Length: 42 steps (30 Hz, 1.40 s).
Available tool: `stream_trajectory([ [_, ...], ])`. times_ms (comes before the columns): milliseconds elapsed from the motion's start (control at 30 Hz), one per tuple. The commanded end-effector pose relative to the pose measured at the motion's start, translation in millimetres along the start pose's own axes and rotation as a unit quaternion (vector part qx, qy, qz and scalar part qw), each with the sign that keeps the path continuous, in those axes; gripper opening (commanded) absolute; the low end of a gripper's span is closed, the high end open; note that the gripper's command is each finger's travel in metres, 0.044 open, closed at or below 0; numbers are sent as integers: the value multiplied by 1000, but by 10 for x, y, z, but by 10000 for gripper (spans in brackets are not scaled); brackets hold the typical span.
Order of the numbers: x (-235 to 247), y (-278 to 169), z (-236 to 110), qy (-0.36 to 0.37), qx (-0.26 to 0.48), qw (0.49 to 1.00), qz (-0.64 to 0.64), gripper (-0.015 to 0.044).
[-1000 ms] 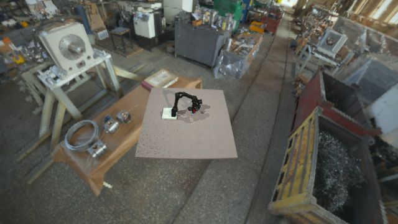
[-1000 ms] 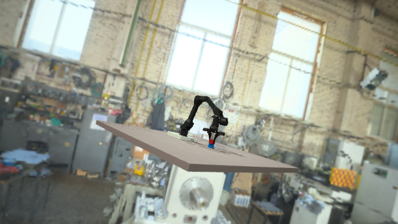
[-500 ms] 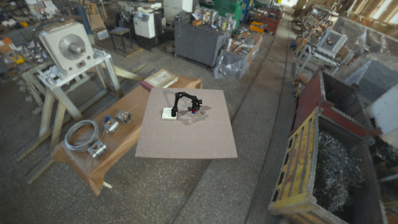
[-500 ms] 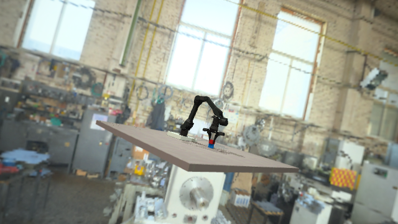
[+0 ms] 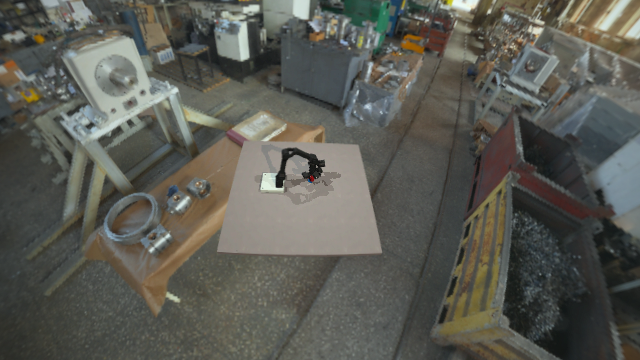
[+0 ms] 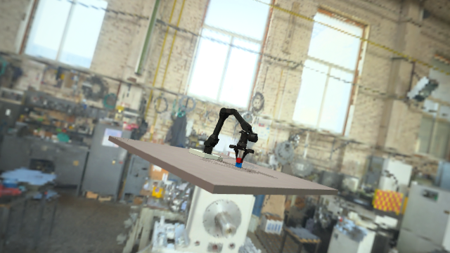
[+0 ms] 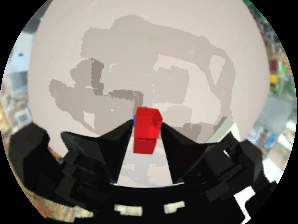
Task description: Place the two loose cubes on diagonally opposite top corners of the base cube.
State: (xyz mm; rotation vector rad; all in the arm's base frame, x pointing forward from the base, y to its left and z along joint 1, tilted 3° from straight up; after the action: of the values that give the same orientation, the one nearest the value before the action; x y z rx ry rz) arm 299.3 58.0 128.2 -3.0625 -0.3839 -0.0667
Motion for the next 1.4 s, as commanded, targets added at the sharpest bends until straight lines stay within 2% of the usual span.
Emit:
stream_trajectory([
  [0,0,0,-72,0,0,1000,0,205],
  [1367,1,-1,-631,0,0,1000,0,205],
])
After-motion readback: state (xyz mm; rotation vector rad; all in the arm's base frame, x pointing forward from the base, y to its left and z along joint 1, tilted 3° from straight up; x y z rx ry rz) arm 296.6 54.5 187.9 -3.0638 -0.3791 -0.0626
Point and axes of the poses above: the point midway between the two fingers, 35 mm back from their tips, its own z axis out along the fingers, its own x axis across the jaws, y = z × x, the point moved 6 cm from there along -z, back along the fingers, and after that the axes turned 11 degrees about z, right-handed, at the moved point
